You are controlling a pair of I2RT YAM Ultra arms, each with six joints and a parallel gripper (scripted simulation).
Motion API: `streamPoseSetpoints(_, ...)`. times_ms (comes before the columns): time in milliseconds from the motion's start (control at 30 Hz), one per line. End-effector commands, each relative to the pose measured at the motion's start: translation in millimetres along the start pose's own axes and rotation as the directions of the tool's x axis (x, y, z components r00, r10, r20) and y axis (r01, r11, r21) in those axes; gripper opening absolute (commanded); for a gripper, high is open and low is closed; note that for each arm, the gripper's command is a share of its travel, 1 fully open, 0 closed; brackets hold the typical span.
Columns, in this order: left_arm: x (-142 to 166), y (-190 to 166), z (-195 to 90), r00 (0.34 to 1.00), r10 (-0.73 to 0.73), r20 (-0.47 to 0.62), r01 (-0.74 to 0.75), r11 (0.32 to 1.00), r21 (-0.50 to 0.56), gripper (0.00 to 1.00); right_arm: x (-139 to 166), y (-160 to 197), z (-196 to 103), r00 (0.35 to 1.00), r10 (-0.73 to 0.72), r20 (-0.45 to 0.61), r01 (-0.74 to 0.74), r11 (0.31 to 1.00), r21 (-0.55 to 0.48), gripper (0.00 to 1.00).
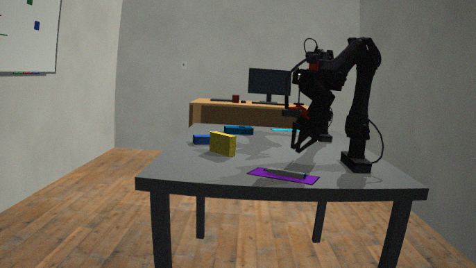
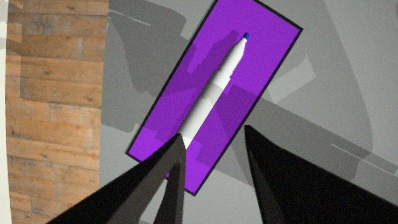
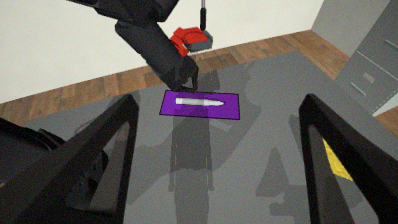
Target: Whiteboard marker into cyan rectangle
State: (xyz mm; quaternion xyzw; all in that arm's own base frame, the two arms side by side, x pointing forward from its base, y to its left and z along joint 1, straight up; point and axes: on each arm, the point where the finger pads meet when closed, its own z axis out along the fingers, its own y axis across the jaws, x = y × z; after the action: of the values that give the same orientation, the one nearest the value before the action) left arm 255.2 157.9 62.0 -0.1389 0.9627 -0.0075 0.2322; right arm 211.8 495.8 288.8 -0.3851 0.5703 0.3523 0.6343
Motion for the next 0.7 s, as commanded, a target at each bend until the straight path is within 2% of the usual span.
streamPoseSetpoints(0, -10, -2, 1, 0.980, 0.193, 0.041, -0.197, 0.975, 0.099, 0.40, -11, 6, -5, 1.000, -0.003, 0.027, 0.004, 1.000, -0.019, 1.00)
streamPoseSetpoints(167, -5, 3, 7, 0.949, 0.306, 0.074, -0.314, 0.937, 0.152, 0.40, -11, 6, -5, 1.000, -0.003, 0.027, 0.004, 1.000, -0.019, 1.00)
streamPoseSetpoints(400, 7, 18, 17, 0.868, 0.464, 0.179, -0.495, 0.842, 0.214, 0.40, -11, 6, -5, 1.000, -0.003, 0.027, 0.004, 1.000, -0.019, 1.00)
streamPoseSetpoints(533, 10, 28, 21, 0.805, 0.535, 0.257, -0.586, 0.783, 0.206, 0.40, -11, 6, -5, 1.000, -0.003, 0.027, 0.004, 1.000, -0.019, 1.00)
streamPoseSetpoints(667, 16, 29, 24, 0.779, 0.556, 0.291, -0.619, 0.757, 0.210, 0.40, -11, 6, -5, 1.000, -0.003, 0.027, 0.004, 1.000, -0.019, 1.00)
